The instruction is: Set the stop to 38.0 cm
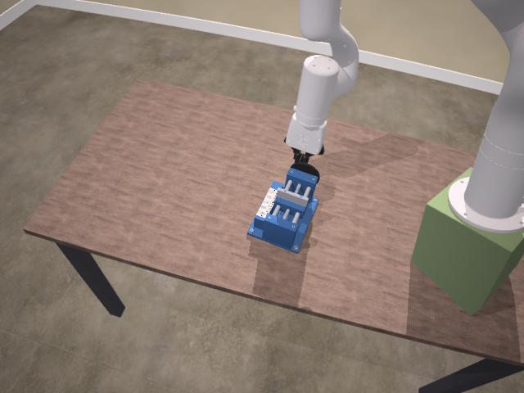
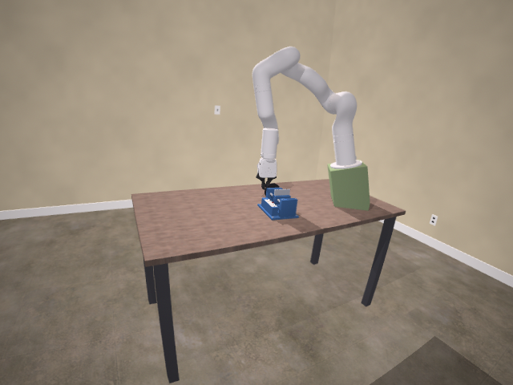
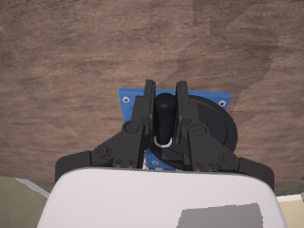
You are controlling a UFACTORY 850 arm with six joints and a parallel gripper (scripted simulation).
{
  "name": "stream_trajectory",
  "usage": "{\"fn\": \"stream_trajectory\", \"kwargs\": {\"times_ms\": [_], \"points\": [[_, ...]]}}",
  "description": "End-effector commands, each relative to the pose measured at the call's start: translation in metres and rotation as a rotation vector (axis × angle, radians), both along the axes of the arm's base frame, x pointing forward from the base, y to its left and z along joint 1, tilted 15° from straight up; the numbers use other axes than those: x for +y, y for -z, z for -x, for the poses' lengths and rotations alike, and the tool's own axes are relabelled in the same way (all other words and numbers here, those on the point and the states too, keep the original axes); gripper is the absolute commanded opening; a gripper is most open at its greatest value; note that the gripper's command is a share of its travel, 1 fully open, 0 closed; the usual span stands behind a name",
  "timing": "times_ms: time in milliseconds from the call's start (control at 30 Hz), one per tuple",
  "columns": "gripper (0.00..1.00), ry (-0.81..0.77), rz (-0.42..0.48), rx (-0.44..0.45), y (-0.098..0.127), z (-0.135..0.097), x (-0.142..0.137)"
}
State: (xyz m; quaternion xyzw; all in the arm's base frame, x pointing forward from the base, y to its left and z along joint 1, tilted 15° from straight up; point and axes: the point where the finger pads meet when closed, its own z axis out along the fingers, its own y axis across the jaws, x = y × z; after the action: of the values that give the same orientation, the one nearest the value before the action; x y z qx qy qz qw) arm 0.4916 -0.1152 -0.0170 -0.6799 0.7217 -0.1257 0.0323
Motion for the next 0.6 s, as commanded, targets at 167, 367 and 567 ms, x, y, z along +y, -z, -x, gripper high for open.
{"fn": "stream_trajectory", "kwargs": {"times_ms": [167, 367, 567], "points": [[0.06, 0.001, 0.001, 0.003, 0.018, -0.011, -0.003], [0.06, 0.001, 0.001, 0.003, 0.033, -0.010, -0.005], [0.06, 0.001, 0.001, 0.003, 0.044, -0.005, -0.006]]}}
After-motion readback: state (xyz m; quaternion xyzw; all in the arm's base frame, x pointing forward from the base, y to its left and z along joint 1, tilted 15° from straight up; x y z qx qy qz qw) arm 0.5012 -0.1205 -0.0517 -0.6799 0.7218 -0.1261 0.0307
